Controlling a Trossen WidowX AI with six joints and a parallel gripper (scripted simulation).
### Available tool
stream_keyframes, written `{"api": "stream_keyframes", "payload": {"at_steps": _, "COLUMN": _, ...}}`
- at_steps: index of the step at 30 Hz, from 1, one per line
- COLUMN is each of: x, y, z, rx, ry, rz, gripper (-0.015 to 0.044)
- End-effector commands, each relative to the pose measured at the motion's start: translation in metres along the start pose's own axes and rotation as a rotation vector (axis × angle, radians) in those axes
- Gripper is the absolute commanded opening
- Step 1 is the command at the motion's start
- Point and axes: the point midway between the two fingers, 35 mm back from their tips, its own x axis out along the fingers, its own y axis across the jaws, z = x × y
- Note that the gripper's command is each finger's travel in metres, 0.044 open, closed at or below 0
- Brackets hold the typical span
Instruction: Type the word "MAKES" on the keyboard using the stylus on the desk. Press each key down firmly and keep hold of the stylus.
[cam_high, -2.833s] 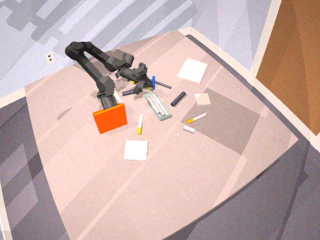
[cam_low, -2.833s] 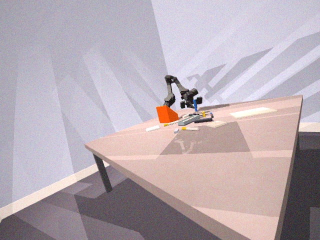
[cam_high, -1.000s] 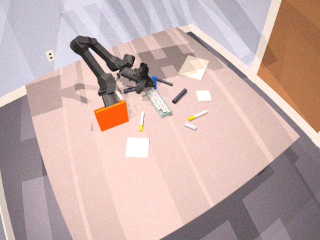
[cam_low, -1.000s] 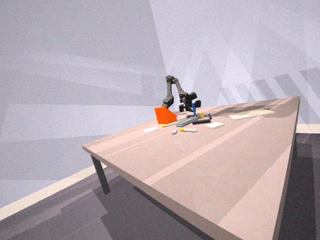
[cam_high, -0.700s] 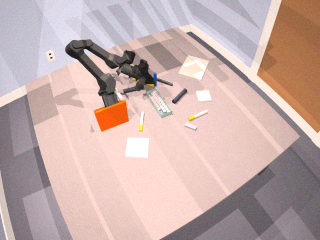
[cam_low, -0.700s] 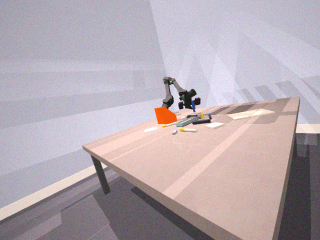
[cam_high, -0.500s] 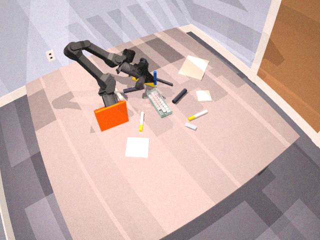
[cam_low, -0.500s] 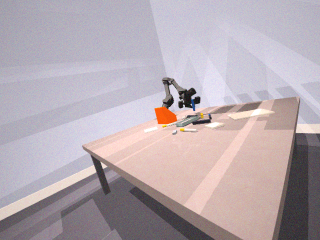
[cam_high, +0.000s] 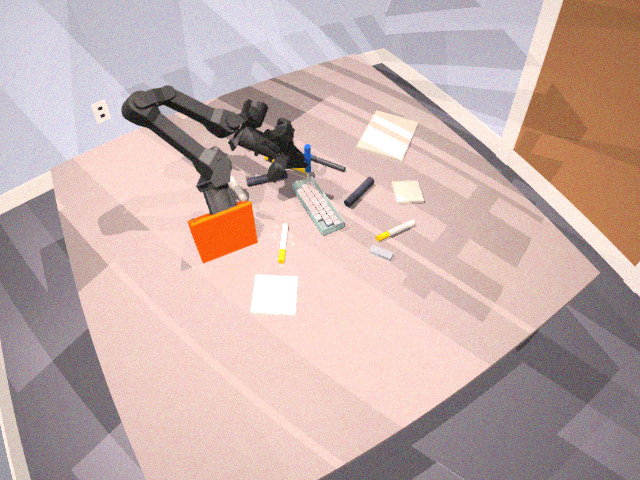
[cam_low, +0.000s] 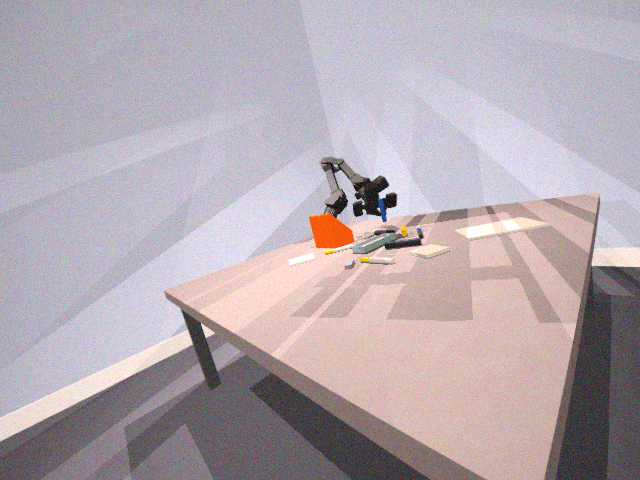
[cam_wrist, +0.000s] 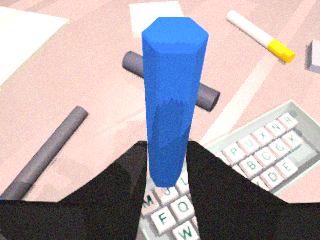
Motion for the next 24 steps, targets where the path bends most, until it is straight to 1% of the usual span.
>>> {"api": "stream_keyframes", "payload": {"at_steps": 1, "x": -0.004, "y": -0.012, "z": -0.001, "rx": -0.005, "ry": 0.005, "rz": -0.003, "gripper": 0.0}}
{"api": "stream_keyframes", "payload": {"at_steps": 9, "x": -0.01, "y": -0.032, "z": -0.004, "rx": -0.009, "ry": 0.006, "rz": -0.003, "gripper": 0.0}}
{"api": "stream_keyframes", "payload": {"at_steps": 24, "x": -0.002, "y": -0.033, "z": -0.022, "rx": -0.008, "ry": 0.005, "rz": -0.001, "gripper": 0.0}}
